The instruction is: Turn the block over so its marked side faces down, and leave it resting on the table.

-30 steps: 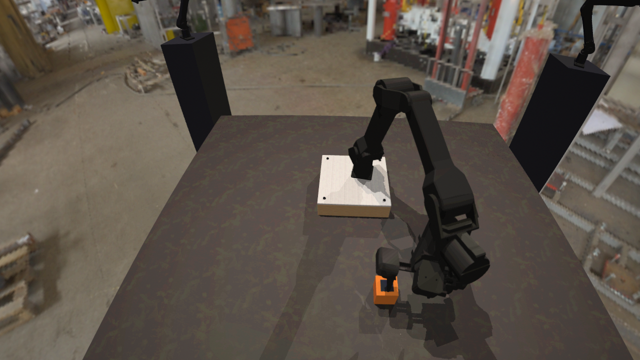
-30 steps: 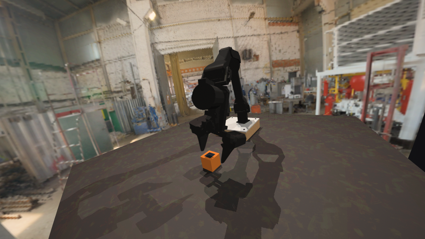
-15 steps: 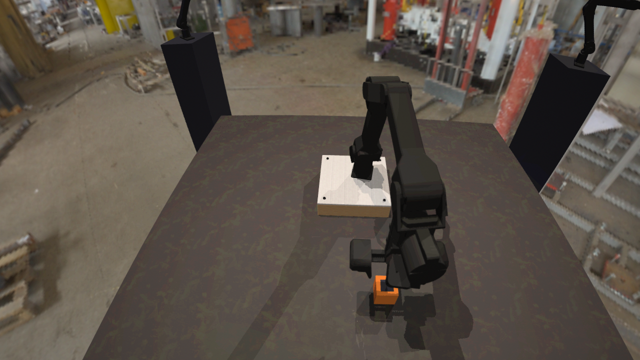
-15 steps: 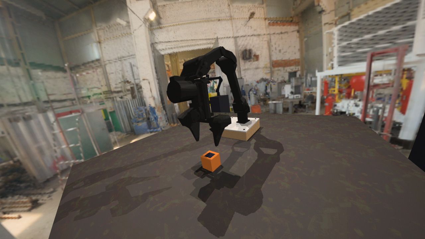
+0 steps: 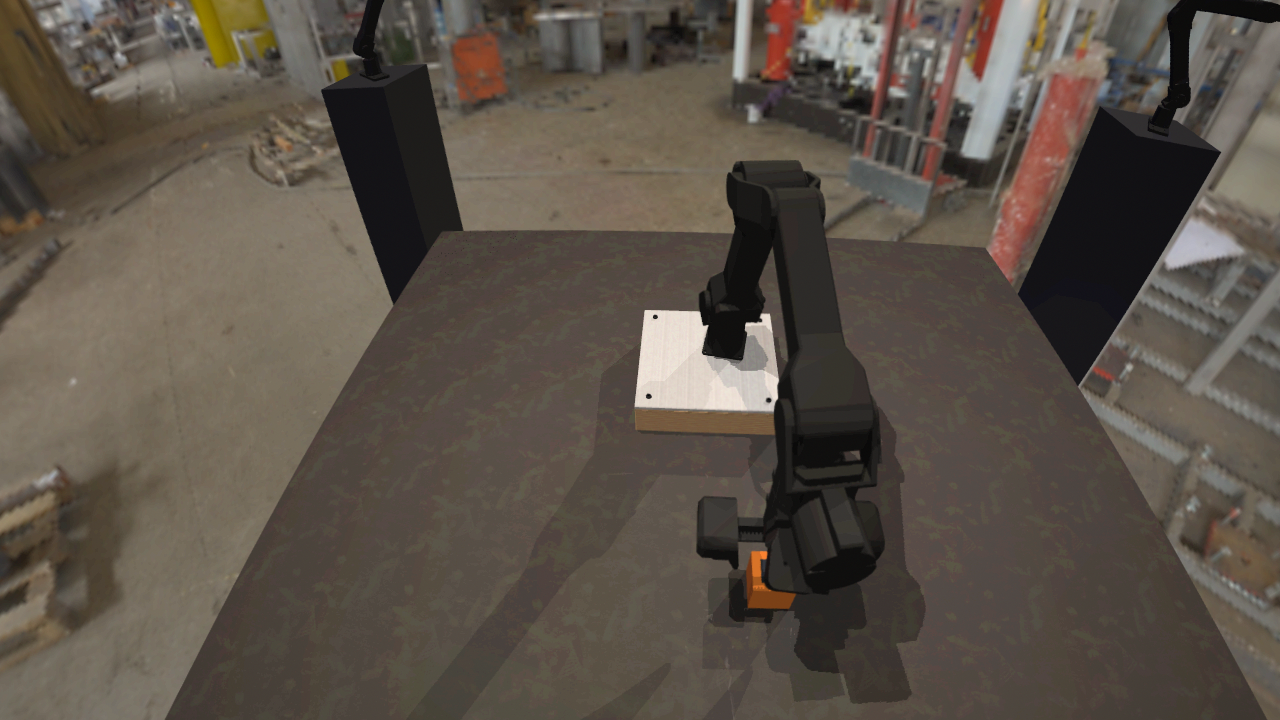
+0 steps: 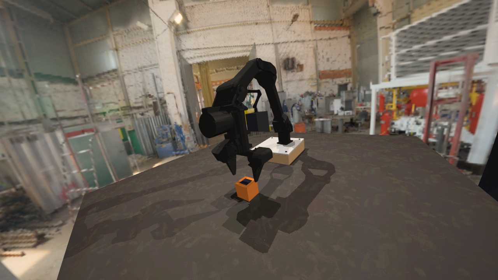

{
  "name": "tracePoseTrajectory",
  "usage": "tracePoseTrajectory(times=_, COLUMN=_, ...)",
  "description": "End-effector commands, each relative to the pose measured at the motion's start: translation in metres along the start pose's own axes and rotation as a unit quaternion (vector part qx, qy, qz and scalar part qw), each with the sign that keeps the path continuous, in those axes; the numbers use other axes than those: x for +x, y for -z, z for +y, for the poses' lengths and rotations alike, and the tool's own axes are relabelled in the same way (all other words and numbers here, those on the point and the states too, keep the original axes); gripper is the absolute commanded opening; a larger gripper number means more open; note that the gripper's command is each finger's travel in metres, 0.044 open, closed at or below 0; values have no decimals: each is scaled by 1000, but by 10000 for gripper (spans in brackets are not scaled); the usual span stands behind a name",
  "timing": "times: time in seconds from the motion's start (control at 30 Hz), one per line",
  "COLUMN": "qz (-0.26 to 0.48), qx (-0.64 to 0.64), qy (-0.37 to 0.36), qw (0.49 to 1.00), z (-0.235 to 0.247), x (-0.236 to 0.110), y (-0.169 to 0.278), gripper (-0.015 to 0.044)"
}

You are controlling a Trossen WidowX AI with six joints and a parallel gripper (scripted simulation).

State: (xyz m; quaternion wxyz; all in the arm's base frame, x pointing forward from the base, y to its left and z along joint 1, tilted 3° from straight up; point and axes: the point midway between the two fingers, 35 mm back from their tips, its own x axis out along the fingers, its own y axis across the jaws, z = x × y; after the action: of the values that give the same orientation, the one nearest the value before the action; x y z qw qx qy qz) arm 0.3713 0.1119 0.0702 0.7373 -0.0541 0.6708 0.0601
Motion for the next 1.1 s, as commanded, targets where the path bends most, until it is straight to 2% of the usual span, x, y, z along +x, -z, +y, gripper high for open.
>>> tracePoseTrajectory(times=0.0, qz=5, qx=-3, qy=-1, qw=1000, z=0, x=8, y=2, gripper=440)
tracePoseTrajectory(times=0.63, qz=5, qx=-3, qy=-1, qw=1000, z=0, x=36, y=3, gripper=440)
tracePoseTrajectory(times=0.9, qz=5, qx=-3, qy=-1, qw=1000, z=0, x=36, y=3, gripper=230)
tracePoseTrajectory(times=1.07, qz=5, qx=-3, qy=-1, qw=1000, z=0, x=36, y=3, gripper=197)
